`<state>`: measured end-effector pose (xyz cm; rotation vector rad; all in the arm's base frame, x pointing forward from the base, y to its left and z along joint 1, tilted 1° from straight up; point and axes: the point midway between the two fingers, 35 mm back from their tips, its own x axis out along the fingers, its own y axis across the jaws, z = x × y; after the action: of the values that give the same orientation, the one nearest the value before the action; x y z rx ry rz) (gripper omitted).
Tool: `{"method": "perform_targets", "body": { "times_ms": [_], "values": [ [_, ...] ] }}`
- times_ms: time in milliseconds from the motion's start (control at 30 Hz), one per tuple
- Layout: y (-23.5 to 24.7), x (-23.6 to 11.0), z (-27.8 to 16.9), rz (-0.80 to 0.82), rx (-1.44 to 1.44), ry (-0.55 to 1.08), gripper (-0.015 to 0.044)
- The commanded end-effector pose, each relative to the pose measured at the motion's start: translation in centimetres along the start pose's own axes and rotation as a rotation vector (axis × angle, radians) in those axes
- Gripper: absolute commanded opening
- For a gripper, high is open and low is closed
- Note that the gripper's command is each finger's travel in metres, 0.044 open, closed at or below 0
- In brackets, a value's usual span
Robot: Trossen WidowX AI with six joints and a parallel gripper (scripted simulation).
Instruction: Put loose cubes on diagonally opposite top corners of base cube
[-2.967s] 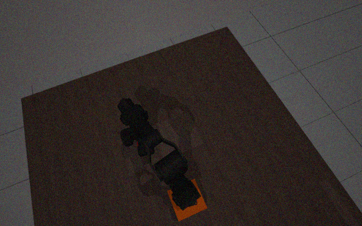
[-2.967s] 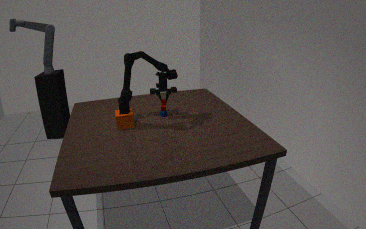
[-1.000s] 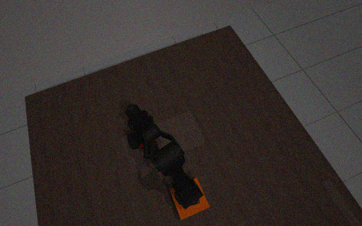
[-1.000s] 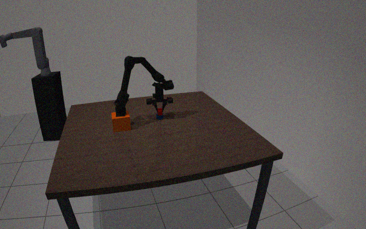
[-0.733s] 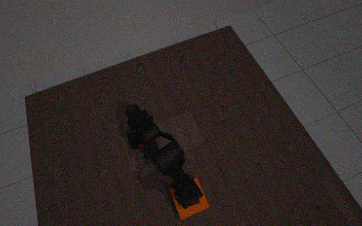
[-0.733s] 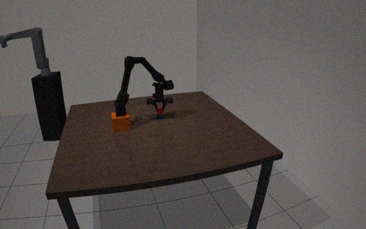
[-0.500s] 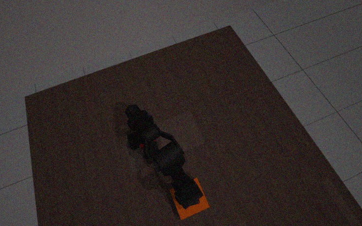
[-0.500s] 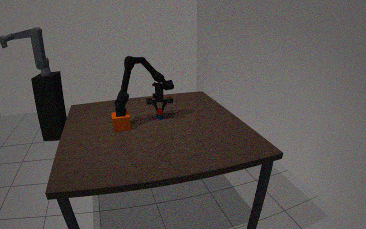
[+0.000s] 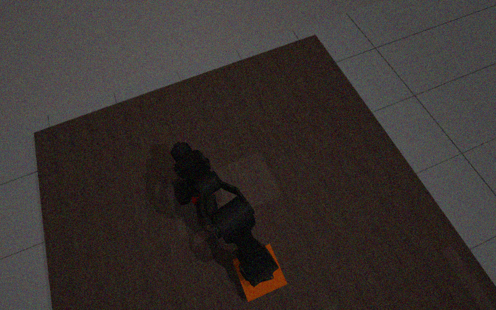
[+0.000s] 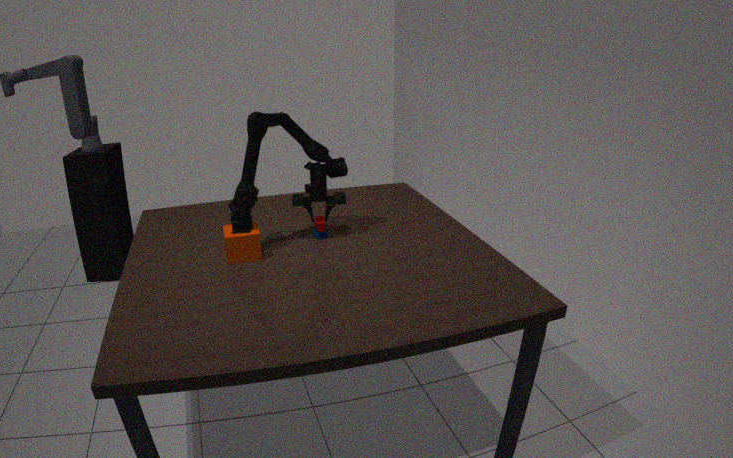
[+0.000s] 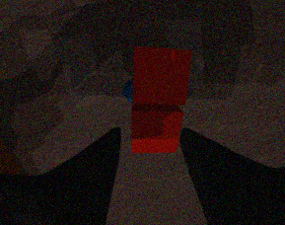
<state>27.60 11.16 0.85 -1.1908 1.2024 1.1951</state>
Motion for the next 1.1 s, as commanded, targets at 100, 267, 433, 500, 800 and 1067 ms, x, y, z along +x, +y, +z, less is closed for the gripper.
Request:
{"method": "perform_targets", "body": {
  "times_ms": [100,267,433,500,800,1067],
  "values": [
    [-0.3,-1.3,0.1,-0.010,0.000,-0.004,0.0205],
    [-0.3,-2.1,0.1,-0.010,0.000,-0.004,0.0205],
    [-0.3,-2.9,0.1,-0.010,0.000,-0.004,0.0205],
    [-0.3,-3.2,0.1,-0.010,0.000,-0.004,0.0205],
    [-0.3,-4.7,0.1,-0.010,0.000,-0.004,0.0205],
    [-0.3,-5.4,0.1,-0.010,0.000,-0.004,0.0205]
  ]
}}
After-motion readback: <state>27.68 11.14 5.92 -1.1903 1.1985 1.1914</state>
